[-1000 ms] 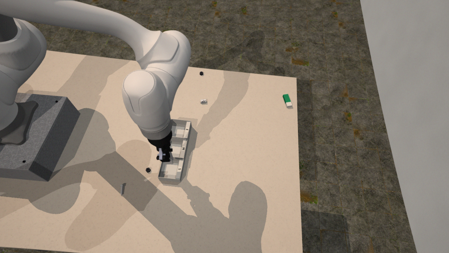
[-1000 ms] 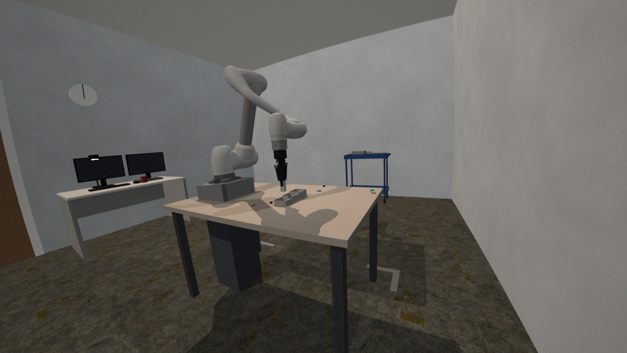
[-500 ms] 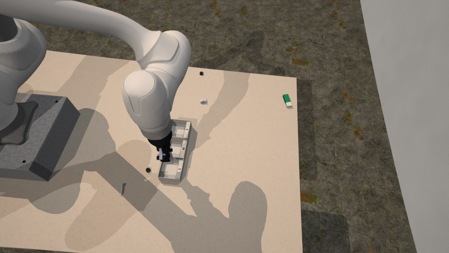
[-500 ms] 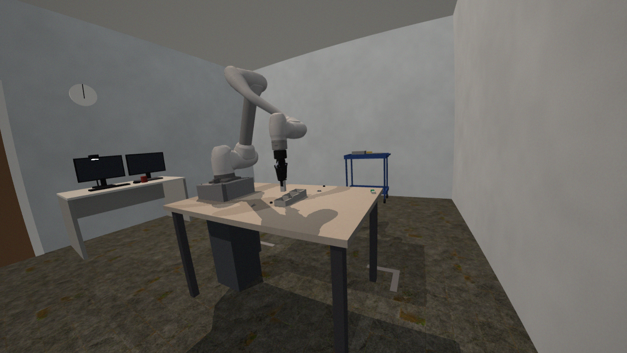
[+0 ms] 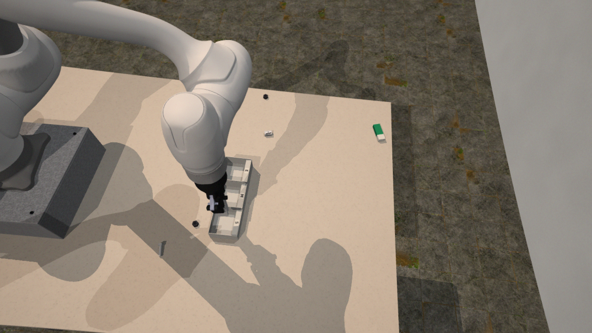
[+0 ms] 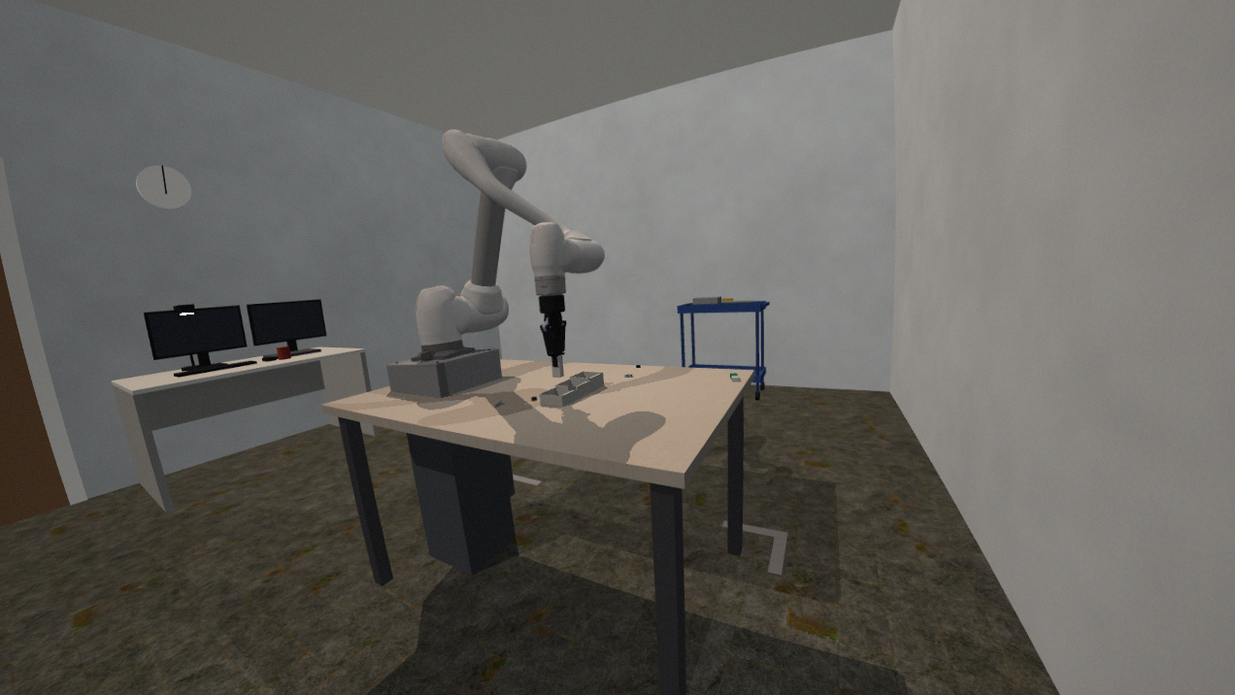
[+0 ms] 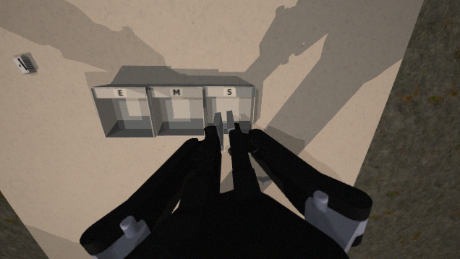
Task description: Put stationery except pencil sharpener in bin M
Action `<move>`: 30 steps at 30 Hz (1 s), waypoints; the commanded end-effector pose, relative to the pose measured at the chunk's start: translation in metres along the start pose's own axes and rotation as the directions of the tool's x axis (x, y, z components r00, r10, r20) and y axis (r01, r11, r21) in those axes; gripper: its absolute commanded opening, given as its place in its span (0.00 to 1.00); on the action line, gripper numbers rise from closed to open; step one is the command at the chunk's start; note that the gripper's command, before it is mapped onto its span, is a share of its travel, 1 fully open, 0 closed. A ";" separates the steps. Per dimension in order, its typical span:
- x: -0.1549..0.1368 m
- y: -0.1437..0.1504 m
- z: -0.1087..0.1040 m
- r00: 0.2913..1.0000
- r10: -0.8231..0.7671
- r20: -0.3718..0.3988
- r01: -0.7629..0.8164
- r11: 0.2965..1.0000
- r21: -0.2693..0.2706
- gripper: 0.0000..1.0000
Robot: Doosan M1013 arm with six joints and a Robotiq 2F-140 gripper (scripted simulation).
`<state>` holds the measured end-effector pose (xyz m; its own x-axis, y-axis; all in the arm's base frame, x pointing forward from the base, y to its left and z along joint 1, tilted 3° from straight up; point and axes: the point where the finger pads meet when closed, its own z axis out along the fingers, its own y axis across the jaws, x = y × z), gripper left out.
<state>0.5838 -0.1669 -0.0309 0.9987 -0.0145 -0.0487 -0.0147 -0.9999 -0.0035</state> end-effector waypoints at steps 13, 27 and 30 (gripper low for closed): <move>0.001 0.001 0.020 1.000 -0.001 0.000 0.001 1.000 0.000 0.15; 0.001 0.001 0.052 1.000 -0.001 0.000 0.001 1.000 0.000 0.15; 0.001 0.001 0.060 1.000 -0.001 0.000 0.001 1.000 0.000 0.15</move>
